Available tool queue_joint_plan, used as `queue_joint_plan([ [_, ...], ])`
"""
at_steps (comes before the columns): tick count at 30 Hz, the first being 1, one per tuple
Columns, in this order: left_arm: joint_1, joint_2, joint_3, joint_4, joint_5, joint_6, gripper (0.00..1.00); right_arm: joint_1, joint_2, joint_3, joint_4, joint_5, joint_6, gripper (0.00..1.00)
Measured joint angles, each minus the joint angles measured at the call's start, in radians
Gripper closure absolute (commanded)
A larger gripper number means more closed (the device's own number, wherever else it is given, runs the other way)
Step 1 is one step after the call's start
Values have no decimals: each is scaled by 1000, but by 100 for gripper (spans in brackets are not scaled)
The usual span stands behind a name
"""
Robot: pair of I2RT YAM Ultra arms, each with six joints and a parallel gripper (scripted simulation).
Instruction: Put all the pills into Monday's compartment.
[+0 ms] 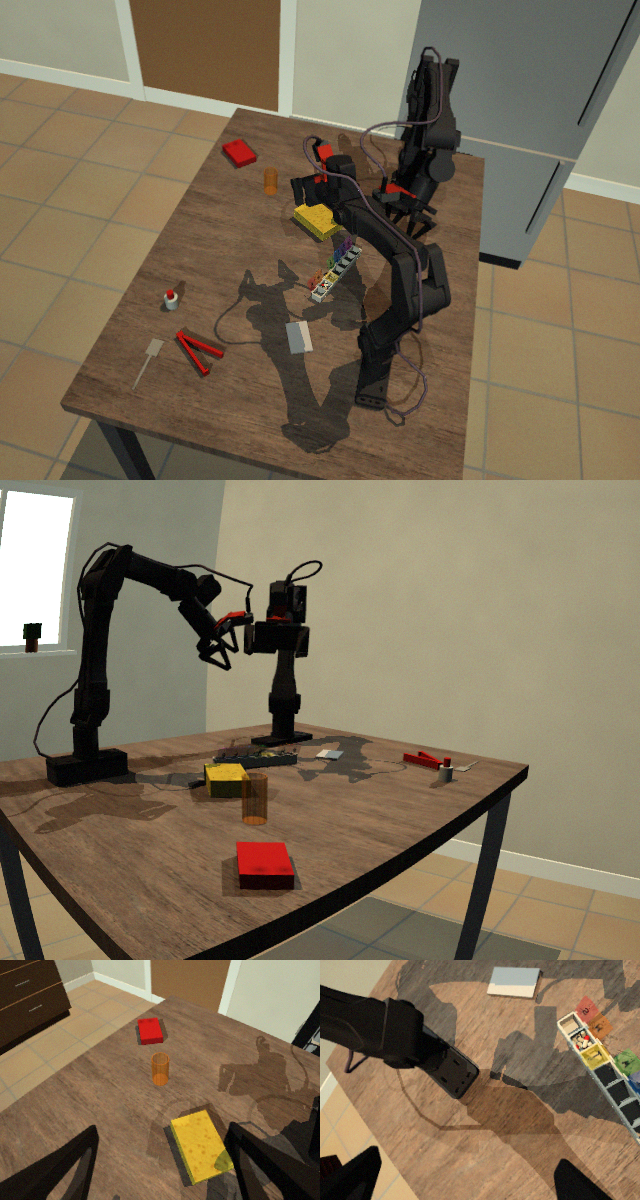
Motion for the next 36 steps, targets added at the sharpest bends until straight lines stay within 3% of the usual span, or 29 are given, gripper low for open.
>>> queue_joint_plan([
  [7,0,0,0,0,0,0,0,-73,246,11,-131,21,10,0],
  [18,0,0,0,0,0,0,0,-202,386,175,-181,60,-10,0],
  [36,0,0,0,0,0,0,0,-220,422,193,-187,65,-13,0],
])
